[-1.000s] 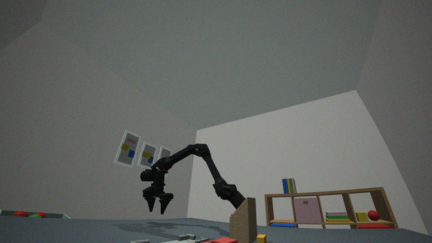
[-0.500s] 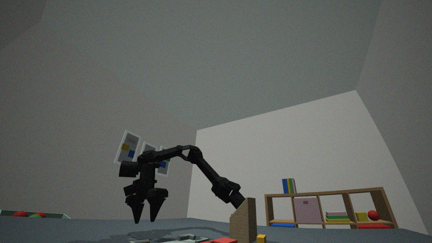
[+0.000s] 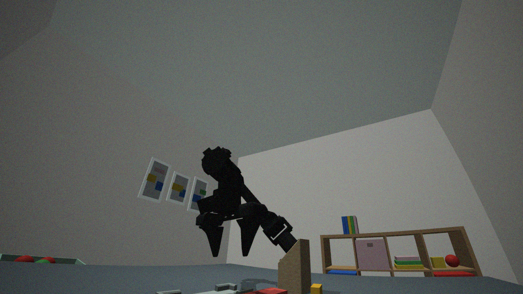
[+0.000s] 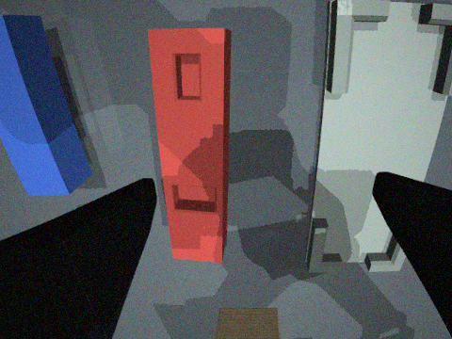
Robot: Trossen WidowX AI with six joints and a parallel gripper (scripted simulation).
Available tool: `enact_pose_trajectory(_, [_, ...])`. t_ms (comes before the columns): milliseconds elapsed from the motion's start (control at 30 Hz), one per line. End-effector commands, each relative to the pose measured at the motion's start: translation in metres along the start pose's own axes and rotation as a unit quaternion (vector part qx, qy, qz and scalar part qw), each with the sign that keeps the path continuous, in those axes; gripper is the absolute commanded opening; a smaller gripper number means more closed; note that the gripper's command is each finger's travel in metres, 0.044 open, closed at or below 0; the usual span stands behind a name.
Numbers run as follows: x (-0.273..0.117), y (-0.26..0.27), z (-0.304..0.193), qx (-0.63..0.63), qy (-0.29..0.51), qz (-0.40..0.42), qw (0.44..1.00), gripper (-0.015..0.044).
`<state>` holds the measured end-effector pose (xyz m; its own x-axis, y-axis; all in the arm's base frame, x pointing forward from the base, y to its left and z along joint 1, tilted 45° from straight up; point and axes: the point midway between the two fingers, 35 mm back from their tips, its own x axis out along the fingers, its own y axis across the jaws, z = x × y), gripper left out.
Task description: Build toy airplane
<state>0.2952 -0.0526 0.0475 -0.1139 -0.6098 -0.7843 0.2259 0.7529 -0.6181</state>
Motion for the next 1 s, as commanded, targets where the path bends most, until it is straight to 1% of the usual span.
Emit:
enact_pose_trajectory(0, [-0.008, 0.048, -0.028, 0.021, -0.026, -0.043, 0.999, 0.0440])
enact_pose_trajectory(267, [-0.009, 0.055, -0.033, 0.025, -0.032, -0.049, 0.998, 0.0440])
enact_pose_trajectory(333, [0.003, 0.054, -0.031, 0.025, -0.032, -0.049, 0.998, 0.0440])
enact_pose_trajectory(400, [0.032, 0.051, -0.029, 0.025, -0.032, -0.049, 0.998, 0.0440])
enact_pose_trajectory(433, [0.041, 0.049, -0.029, 0.025, -0.032, -0.050, 0.998, 0.0440])
enact_pose_trajectory(567, [0.045, 0.049, -0.029, 0.025, -0.032, -0.050, 0.998, 0.0440])
enact_pose_trajectory(667, [0.058, 0.047, -0.029, 0.025, -0.032, -0.050, 0.998, 0.0440])
enact_pose_trajectory(967, [0.069, 0.047, -0.027, 0.025, -0.032, -0.050, 0.998, 0.0440])
